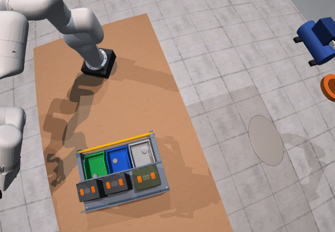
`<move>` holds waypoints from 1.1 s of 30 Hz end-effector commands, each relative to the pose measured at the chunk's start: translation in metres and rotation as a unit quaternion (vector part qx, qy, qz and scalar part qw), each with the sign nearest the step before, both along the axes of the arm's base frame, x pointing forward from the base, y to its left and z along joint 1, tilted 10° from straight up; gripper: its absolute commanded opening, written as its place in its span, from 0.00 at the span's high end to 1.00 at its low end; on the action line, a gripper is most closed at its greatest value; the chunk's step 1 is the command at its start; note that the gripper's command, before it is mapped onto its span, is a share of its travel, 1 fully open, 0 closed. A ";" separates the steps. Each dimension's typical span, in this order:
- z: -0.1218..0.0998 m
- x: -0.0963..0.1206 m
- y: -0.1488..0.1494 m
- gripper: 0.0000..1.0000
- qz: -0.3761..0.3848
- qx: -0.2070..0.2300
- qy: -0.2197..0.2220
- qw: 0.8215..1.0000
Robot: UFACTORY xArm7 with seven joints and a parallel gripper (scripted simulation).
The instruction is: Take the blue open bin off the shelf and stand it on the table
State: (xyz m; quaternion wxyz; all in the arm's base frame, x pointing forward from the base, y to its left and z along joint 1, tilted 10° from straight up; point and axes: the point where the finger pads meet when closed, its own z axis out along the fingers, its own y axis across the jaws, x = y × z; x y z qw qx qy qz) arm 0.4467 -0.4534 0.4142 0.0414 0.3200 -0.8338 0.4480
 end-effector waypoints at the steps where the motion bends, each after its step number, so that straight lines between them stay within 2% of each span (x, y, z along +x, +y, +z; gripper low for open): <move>1: 0.001 -0.009 0.002 0.00 0.000 -0.002 -0.002 1.000; 5: -0.005 -0.048 0.012 0.00 0.000 -0.002 -0.002 1.000; 17: -0.005 -0.048 0.012 0.00 0.000 -0.002 -0.002 1.000; 22: -0.013 -0.094 0.024 0.00 0.000 -0.002 -0.002 1.000; 33: -0.013 -0.094 0.024 0.00 0.000 -0.002 -0.002 1.000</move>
